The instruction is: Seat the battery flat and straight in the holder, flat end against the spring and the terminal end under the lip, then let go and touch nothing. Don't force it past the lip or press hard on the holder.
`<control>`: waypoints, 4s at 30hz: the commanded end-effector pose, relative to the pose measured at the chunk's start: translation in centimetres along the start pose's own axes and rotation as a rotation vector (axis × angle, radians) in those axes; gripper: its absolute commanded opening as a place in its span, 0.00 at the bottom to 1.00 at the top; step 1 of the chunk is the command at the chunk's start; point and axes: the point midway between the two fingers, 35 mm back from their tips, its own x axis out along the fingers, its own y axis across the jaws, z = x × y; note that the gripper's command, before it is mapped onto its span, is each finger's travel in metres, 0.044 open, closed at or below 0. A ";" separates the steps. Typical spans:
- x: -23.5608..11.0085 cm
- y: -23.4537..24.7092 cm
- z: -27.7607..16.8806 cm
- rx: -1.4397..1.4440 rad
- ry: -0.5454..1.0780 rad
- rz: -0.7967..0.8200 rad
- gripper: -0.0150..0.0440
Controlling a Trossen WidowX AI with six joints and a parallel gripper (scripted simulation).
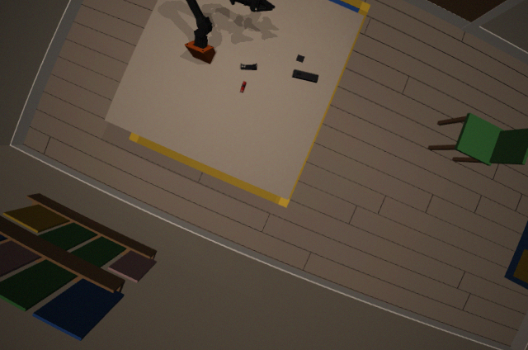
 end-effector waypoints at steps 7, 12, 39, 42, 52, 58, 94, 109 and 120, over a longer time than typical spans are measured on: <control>4.4 -1.8 -7.6 0.167 0.351 -0.002 0.64; 6.2 -3.9 -15.0 0.381 0.662 -0.049 0.64; -2.1 -9.4 -39.7 1.808 1.713 -0.659 0.64; -2.1 -9.3 -39.8 1.808 1.712 -0.659 0.64; -1.9 -8.1 -41.0 1.808 1.712 -0.659 0.64; -1.8 -7.4 -41.6 1.808 1.712 -0.659 0.64; -1.9 -8.3 -40.8 1.808 1.712 -0.659 0.37; -1.8 -7.7 -36.5 1.471 1.692 -0.219 0.37; -1.9 -5.2 -32.6 1.001 1.564 0.288 0.37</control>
